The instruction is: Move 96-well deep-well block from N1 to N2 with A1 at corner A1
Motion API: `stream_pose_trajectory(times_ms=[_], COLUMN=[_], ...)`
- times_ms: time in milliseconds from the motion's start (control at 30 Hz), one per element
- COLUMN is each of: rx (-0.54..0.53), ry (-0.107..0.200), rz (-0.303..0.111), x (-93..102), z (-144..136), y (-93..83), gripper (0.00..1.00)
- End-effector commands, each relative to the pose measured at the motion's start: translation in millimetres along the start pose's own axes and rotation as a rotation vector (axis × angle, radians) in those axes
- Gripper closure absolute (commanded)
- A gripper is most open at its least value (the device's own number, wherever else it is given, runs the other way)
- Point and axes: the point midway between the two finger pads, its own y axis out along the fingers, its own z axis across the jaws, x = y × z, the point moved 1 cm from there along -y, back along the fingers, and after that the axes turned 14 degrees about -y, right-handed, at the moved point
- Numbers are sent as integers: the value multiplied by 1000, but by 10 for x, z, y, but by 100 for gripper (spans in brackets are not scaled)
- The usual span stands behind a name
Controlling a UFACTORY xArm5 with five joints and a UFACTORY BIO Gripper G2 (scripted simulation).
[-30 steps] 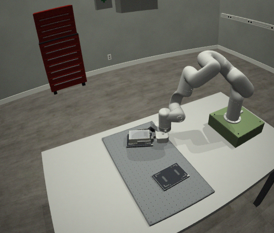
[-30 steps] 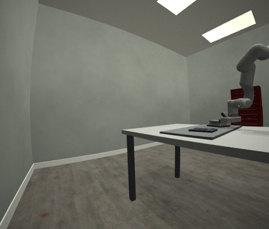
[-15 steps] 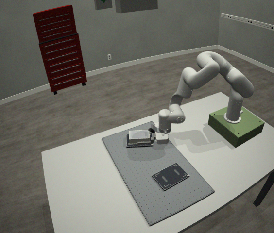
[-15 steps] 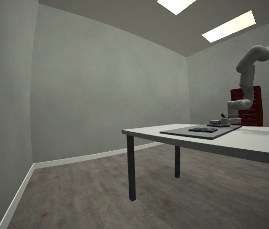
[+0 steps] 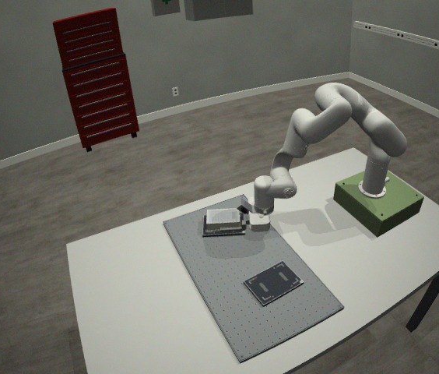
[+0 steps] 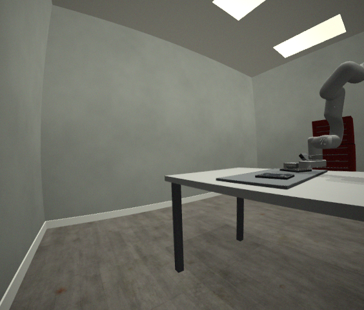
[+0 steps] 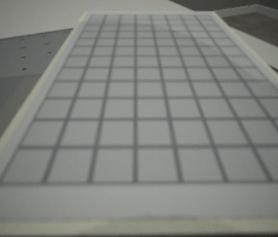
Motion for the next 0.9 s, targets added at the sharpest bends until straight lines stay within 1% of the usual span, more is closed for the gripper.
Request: stream_pose_trajectory(times_ms=[0,33,867], rx=[0,0,0], ry=[14,14,14], rz=[-2,-2,-2], x=[17,17,17], z=[-3,-3,-3], y=[12,12,12], gripper=[63,100,100])
